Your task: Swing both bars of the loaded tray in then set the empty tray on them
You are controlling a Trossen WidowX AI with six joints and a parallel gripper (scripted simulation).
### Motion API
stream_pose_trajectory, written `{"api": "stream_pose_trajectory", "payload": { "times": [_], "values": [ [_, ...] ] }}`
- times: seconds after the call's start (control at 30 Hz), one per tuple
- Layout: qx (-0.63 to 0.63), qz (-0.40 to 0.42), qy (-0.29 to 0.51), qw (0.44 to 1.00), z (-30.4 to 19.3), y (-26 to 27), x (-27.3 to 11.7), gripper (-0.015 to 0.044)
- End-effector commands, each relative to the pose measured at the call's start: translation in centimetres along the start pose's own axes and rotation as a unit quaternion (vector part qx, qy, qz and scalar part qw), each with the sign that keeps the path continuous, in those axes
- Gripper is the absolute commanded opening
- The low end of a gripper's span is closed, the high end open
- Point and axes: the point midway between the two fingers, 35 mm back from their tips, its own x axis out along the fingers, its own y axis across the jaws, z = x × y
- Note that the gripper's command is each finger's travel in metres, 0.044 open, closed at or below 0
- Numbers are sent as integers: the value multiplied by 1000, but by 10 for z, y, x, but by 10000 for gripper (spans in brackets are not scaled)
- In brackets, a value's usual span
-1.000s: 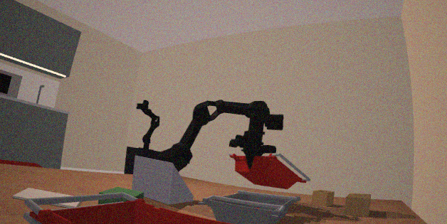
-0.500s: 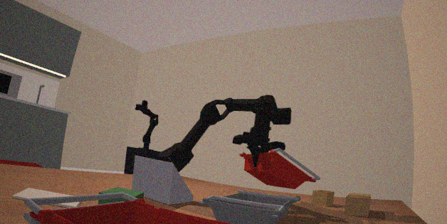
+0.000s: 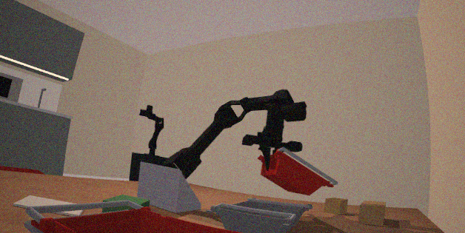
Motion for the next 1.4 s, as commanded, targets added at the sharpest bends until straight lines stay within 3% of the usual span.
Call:
{"api": "stream_pose_trajectory", "payload": {
  "times": [0.0,0.77,1.37],
  "values": [
    [28,-10,5,1000,-21,5,-9,0],
    [181,-30,-20,983,-119,63,-21,0],
    [186,-30,-21,982,-122,65,-22,0]
  ]
}}
